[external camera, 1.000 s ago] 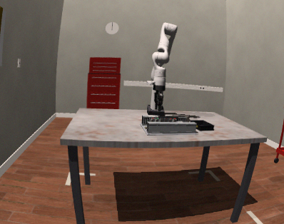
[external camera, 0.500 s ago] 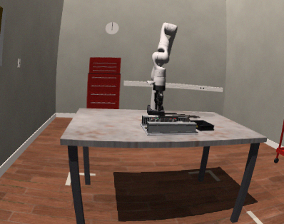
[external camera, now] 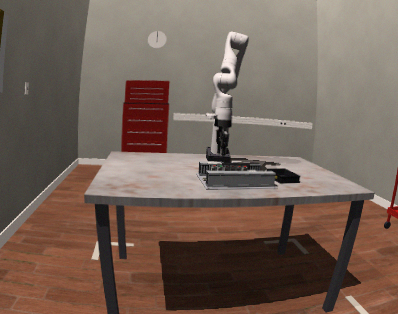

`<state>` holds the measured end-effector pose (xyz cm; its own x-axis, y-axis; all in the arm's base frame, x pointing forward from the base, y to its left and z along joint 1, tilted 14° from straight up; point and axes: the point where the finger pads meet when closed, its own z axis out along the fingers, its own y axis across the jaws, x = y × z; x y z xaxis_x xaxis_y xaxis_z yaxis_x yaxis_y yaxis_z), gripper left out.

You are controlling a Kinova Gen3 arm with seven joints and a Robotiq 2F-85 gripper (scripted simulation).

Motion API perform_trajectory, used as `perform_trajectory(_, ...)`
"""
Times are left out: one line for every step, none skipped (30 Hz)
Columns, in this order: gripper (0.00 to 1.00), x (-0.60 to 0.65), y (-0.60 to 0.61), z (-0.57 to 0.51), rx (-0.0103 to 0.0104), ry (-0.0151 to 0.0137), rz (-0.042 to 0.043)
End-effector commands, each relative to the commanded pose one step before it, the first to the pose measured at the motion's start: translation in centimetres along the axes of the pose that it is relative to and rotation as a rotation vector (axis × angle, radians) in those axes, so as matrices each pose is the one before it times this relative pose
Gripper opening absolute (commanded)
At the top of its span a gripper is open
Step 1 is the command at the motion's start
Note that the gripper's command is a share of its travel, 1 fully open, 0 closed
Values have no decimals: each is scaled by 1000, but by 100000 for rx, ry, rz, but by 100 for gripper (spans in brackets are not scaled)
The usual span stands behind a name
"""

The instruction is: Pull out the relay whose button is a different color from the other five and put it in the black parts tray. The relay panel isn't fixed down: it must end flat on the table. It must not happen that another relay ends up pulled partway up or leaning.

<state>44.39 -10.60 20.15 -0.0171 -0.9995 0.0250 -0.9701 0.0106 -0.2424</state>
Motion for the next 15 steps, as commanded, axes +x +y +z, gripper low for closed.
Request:
perform_trajectory(61,12,-44,-59,167,4,13)
perform_trajectory(61,0,0,0,0,0,0)
perform_trajectory(61,0,0,0,0,0,0)
perform_trajectory(61,0,0,0,0,0,0)
perform_trajectory(61,0,0,2,0,0,0)
perform_trajectory(61,0,0,14,0,0,0)
perform_trajectory(61,0,0,34,0,0,0)
perform_trajectory(61,0,0,61,0,1,1)
perform_trajectory(61,1,-1,93,0,1,1)
perform_trajectory(61,0,-1,127,0,1,1)
perform_trajectory(61,0,0,160,0,0,0)
perform_trajectory(61,-1,1,193,0,-1,-1)
perform_trajectory(61,-1,1,223,0,-1,-1)
perform_trajectory(61,0,0,0,0,0,0)
perform_trajectory(61,0,0,0,0,0,0)
